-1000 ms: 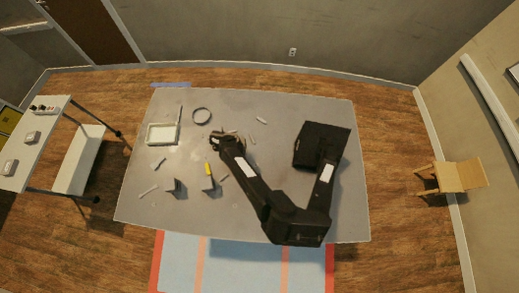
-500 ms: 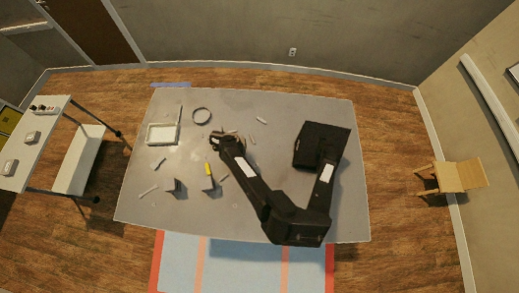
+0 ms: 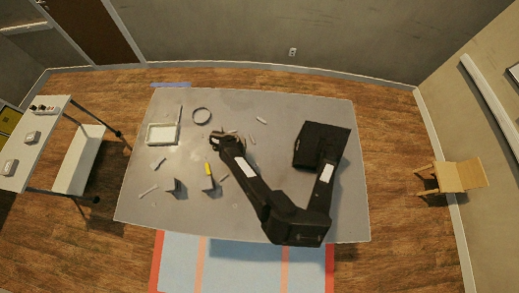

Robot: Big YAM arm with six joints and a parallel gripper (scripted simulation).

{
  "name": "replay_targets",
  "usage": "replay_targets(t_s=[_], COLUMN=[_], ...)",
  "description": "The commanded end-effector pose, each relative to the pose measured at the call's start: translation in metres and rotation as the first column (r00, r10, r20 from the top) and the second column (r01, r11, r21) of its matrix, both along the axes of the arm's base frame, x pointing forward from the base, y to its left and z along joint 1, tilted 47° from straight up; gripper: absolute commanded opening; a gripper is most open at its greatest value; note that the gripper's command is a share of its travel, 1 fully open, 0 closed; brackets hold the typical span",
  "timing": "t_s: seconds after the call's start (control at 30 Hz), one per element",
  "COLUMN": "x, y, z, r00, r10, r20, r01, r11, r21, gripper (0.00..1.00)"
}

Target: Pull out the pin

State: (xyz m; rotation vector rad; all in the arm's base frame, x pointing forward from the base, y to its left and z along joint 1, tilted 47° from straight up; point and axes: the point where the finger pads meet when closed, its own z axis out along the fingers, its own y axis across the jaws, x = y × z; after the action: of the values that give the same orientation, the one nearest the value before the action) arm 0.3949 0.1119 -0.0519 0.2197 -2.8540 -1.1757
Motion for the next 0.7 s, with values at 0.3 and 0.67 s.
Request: replay_targets(t_s=[0.3, 0.67], x=[-0.007, -0.007], y=[0.0225, 0.0232], z=[-0.0253, -0.0261], r00=[0.999, 0.999], r10=[0.04, 0.042], r20=[-0.03, -0.03], r01=[-0.041, -0.042], r11=[0.999, 0.999], r21=[-0.009, -0.01], gripper=[0.0, 0.0])
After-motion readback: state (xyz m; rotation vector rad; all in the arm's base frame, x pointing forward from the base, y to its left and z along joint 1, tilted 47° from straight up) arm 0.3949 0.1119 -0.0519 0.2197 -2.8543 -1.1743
